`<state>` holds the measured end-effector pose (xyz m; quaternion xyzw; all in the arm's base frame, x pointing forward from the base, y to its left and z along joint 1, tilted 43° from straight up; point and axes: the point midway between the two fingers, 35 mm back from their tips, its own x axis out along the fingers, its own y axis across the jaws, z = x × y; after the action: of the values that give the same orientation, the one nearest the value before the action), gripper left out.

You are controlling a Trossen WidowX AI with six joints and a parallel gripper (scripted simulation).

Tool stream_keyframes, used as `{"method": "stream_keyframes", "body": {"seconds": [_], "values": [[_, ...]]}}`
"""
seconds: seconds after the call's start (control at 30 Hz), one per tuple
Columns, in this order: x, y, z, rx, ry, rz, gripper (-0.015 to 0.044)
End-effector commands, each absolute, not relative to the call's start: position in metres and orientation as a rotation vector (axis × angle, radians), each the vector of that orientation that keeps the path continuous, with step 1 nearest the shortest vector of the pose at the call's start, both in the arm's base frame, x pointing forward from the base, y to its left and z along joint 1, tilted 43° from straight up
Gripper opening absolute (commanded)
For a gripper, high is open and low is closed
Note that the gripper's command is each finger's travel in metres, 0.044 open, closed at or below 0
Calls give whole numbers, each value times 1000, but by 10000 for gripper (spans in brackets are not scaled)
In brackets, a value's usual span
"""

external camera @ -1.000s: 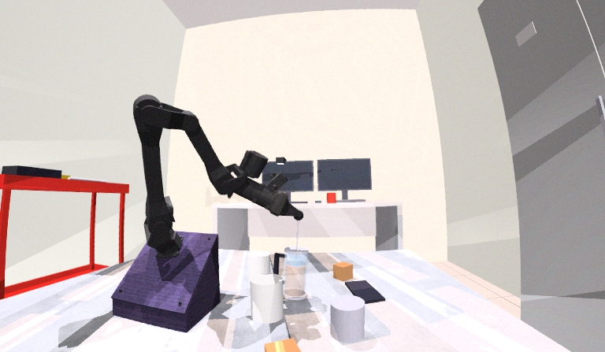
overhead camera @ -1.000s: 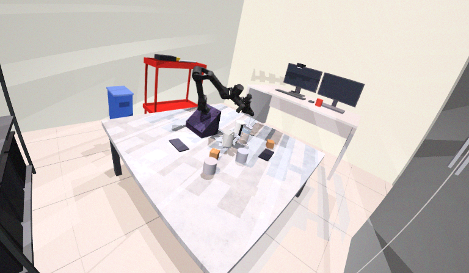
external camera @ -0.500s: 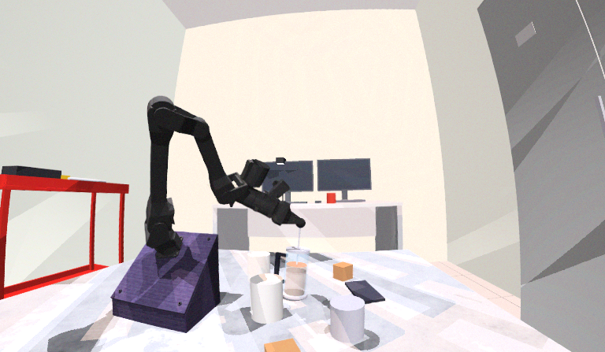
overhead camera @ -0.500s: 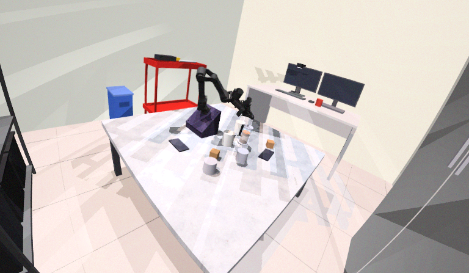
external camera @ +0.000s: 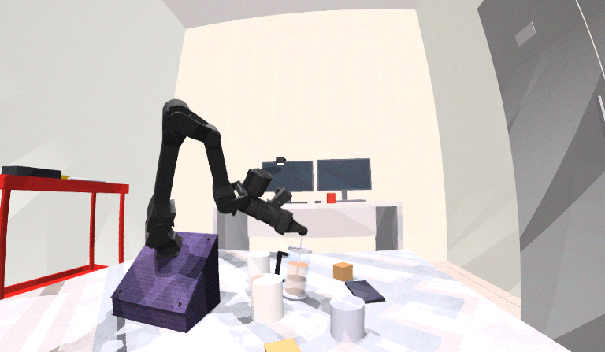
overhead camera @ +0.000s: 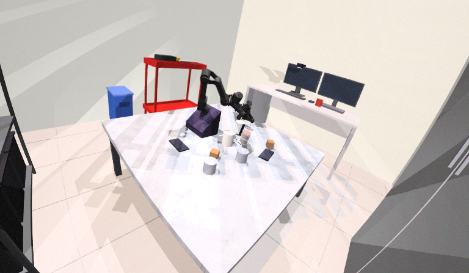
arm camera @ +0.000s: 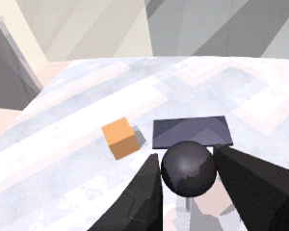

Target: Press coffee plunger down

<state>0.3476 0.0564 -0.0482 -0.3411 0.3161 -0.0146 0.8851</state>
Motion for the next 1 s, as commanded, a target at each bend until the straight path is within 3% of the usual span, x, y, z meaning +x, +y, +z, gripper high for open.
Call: {"method": "stream_keyframes", "body": {"seconds": [0.0,0.97], "values": [[340,40,-66,-738,720,-47,123],[352,42,-68,-738,719,-48,123]]}}
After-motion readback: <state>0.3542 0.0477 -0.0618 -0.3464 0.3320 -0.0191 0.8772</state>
